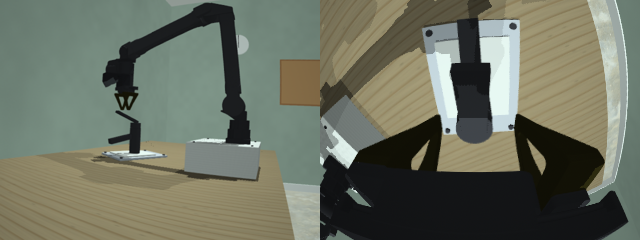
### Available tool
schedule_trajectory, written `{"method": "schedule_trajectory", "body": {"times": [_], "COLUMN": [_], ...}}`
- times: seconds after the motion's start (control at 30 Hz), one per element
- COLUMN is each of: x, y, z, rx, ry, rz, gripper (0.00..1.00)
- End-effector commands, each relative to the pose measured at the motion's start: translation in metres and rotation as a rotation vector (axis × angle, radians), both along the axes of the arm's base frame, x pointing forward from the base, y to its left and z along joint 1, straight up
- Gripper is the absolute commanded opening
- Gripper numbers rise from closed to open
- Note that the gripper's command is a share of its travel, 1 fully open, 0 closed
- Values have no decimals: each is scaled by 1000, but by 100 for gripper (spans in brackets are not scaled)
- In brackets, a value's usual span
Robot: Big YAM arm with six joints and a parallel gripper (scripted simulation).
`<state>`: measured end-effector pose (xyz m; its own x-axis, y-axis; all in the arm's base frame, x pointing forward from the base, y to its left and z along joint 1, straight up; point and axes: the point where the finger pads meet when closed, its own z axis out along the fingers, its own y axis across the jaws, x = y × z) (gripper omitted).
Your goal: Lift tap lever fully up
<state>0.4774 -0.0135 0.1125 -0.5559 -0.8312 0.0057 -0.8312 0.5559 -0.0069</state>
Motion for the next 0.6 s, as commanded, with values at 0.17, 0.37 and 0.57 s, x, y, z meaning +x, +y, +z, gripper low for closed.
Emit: {"method": "schedule_trajectory", "body": {"times": [0.17,0.37,0.57], "x": [1,0,-1], "y": [5,4,2], "z": [0,-1,-2], "rx": [3,3,3], "ry": [14,18,20], "rz": [26,22,20], "gripper": [62,62,62]}}
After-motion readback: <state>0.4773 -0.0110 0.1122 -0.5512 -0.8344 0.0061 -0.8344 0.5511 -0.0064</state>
